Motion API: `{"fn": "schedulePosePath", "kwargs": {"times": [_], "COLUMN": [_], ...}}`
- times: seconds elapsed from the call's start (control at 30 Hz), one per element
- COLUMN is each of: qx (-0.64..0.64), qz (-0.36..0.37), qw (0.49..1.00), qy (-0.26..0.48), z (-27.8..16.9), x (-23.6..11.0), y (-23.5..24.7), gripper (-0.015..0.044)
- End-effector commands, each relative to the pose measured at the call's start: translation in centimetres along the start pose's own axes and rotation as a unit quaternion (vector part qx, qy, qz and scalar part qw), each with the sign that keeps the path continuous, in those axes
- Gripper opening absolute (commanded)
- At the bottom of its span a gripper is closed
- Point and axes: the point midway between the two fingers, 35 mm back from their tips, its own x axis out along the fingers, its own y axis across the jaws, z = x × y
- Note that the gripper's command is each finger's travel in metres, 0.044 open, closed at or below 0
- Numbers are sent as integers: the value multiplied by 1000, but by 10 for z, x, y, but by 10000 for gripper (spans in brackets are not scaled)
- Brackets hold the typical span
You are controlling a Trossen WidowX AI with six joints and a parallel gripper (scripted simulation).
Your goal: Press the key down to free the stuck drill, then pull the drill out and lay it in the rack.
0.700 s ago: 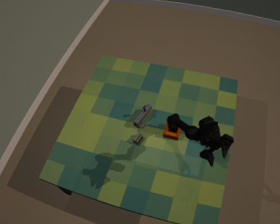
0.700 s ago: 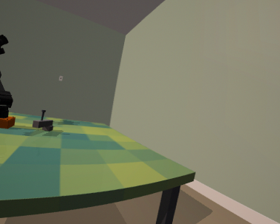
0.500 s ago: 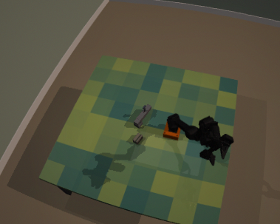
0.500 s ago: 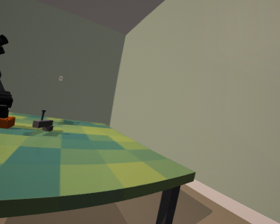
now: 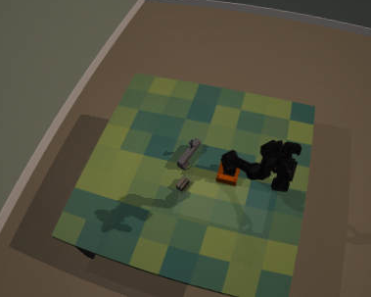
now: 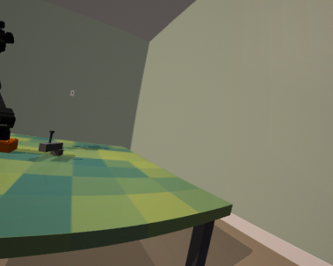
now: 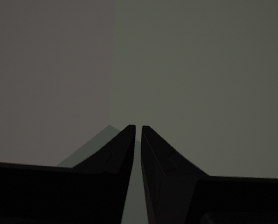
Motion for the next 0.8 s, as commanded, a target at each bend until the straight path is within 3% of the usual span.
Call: {"fn": "schedulePosePath", "kwargs": {"times": [0.0, 0.33, 0.77], "qx": [107, 337, 549], "qz": [95, 305, 534], "qw": [990, 891, 642], "qy": [-14, -12, 32], "z": [31, 114, 244], "x": [-25, -110, -258], "y": [65, 181, 249], "gripper": [0, 0, 0]}}
